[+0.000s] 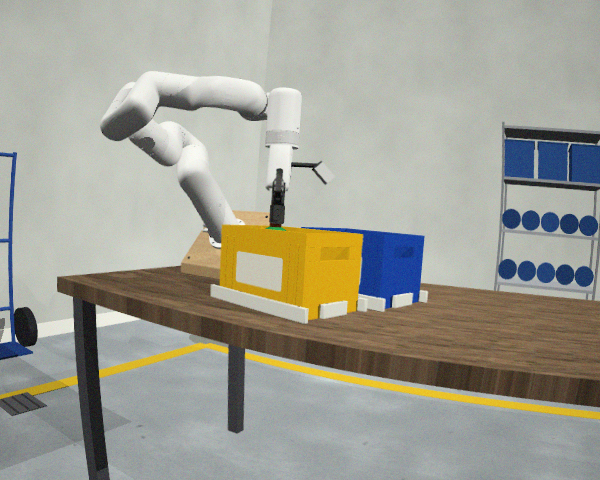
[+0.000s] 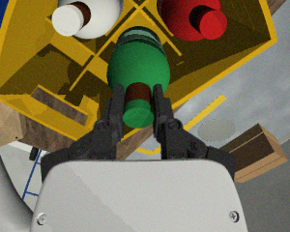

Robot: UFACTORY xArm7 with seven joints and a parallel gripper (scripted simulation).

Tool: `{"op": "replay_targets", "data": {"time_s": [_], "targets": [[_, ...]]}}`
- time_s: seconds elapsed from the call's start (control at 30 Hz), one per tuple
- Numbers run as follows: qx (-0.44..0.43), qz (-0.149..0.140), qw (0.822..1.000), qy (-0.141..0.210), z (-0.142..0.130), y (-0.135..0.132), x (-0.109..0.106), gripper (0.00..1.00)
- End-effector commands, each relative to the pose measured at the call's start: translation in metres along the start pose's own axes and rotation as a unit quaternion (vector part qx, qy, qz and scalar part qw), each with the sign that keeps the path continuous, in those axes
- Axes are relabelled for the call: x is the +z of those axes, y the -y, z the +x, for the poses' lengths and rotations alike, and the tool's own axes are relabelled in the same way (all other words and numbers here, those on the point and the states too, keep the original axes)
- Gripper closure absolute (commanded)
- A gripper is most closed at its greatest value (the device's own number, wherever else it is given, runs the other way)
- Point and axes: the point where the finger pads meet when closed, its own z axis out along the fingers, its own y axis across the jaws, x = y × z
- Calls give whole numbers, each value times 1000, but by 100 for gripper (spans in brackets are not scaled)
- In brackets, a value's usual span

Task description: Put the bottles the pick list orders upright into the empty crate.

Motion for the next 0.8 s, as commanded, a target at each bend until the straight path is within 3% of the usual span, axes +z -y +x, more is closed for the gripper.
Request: {"op": "replay_targets", "data": {"time_s": [0.0, 0.77], "targets": [[0, -1, 1000, -2, 1, 0, -7, 100], [0, -1, 1000, -2, 1, 0, -42, 100]]}}
